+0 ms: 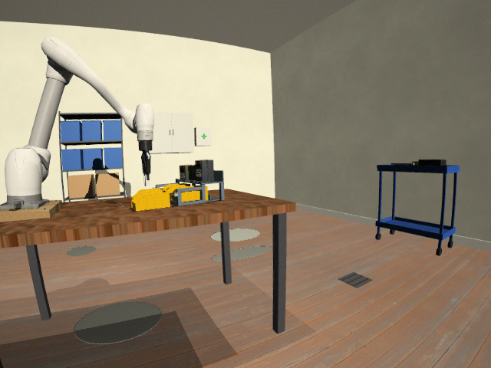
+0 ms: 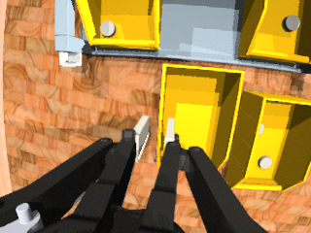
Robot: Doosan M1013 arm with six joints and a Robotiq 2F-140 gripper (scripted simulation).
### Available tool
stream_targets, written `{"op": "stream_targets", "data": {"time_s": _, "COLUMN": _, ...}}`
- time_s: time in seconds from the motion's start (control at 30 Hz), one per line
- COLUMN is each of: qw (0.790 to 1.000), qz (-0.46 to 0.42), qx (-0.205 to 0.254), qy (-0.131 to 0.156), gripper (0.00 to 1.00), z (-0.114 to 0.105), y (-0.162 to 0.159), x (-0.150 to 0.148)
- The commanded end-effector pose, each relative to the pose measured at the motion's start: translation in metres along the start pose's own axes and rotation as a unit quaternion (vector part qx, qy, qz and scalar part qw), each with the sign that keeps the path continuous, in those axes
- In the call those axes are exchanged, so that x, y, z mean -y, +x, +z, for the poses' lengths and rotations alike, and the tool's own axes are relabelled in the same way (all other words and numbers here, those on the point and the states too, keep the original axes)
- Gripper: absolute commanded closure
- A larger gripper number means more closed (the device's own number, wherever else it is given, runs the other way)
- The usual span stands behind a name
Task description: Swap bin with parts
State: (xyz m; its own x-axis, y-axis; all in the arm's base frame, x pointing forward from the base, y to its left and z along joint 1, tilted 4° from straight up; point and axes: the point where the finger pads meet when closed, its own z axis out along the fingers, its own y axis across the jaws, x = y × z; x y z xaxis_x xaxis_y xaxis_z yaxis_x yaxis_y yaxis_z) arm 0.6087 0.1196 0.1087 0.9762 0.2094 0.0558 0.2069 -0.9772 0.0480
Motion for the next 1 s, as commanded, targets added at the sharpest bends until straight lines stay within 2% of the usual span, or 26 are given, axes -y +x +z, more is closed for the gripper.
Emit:
{"op": "stream_targets", "data": {"time_s": 0.0, "qw": 1.000, "qz": 0.001, "qx": 0.002, "qy": 0.000, "gripper": 0.76, "z": 0.0042, "y": -0.0033, "x": -0.0011}}
{"op": "stream_targets", "data": {"time_s": 0.97, "qw": 1.000, "qz": 0.001, "qx": 0.002, "qy": 0.000, "gripper": 0.76, "z": 0.0042, "y": -0.0067, "x": -0.0022}}
